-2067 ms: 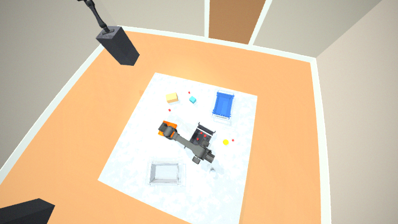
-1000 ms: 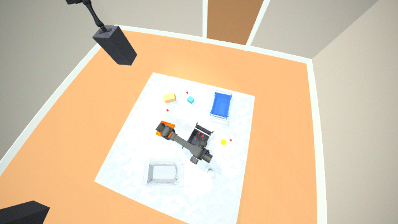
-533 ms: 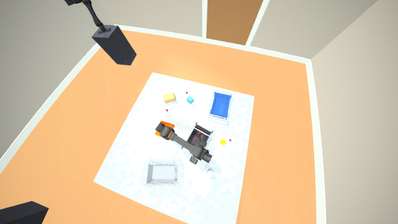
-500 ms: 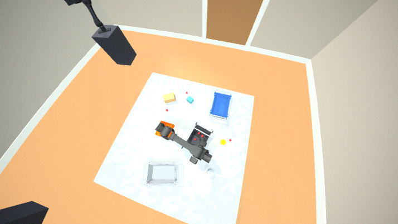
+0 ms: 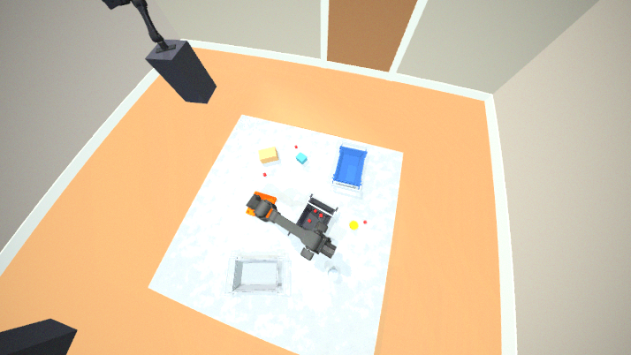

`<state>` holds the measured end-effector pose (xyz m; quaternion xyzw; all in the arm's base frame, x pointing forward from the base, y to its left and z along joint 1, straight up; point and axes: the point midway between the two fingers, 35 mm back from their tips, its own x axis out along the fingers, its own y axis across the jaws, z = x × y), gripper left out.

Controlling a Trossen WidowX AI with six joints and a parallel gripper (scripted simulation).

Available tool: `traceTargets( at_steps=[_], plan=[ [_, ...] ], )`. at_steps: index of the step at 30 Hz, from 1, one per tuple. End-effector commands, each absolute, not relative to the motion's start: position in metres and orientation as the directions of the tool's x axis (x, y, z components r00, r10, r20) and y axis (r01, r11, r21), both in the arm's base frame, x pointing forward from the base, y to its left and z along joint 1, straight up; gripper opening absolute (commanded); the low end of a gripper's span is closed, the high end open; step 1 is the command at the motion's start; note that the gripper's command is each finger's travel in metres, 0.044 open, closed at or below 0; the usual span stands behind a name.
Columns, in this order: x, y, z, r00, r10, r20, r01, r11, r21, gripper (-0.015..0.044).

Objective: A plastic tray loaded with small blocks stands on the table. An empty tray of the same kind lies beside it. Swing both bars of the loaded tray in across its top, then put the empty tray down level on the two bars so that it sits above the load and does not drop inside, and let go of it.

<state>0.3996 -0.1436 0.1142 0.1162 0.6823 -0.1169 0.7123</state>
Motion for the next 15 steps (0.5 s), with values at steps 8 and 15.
traceTargets(
  at_steps=[8, 15],
  plan=[
    [0.3996, -0.1436, 0.1142, 0.042, -0.008, -0.999, 0.325, 0.946, 0.006, 0.0053],
    [0.3998, -0.1437, 0.1227, 0.042, -0.008, -0.999, 0.325, 0.946, 0.006, 0.0236]
  ],
)
